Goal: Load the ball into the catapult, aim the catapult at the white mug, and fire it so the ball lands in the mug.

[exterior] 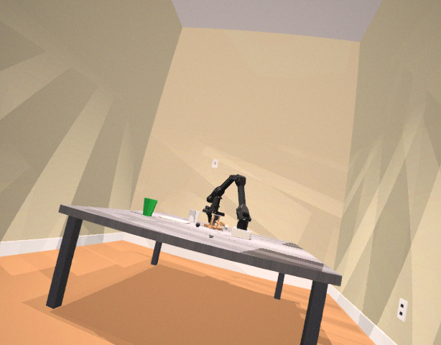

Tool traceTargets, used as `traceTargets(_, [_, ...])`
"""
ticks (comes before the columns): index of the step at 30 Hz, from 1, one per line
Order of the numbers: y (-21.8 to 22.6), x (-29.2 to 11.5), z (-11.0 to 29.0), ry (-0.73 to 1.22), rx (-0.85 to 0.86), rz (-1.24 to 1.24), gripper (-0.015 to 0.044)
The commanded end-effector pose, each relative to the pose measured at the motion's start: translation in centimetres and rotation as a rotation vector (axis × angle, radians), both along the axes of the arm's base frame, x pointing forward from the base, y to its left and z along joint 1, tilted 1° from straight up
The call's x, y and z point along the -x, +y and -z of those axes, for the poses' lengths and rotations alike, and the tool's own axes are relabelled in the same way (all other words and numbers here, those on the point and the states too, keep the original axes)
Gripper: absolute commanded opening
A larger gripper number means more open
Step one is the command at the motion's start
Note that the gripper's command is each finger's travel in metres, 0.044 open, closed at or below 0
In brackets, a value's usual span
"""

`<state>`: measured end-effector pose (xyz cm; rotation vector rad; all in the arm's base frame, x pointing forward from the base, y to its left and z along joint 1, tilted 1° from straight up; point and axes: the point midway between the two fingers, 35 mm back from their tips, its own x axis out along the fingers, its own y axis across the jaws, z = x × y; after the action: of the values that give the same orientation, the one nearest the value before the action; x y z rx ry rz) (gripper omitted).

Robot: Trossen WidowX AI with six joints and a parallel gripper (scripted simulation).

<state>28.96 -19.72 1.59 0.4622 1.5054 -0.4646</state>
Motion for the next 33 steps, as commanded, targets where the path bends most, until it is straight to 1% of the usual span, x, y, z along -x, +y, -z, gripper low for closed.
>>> traceTargets(1, [0.0,0.0,0.0,-0.001,-0.001,0.0,0.0118])
traceTargets(5, [0.0,0.0,0.0,-0.001,-0.001,0.0,0.0092])
traceTargets(7, [0.0,-0.1,-1.1,-0.001,0.0,0.0,0.0039])
traceTargets(8, [-0.1,-0.1,-2.5,-0.001,0.0,0.0,0.0013])
traceTargets(9, [0.0,0.0,-3.9,-0.001,0.0,0.0,0.0])
traceTargets(11, [0.0,0.0,-5.0,0.0,0.0,0.0,0.0])
traceTargets(14, [0.0,0.0,-5.0,0.0,0.0,0.0,0.0])
traceTargets(33, [-0.1,0.0,-2.2,0.003,-0.001,0.002,0.0])
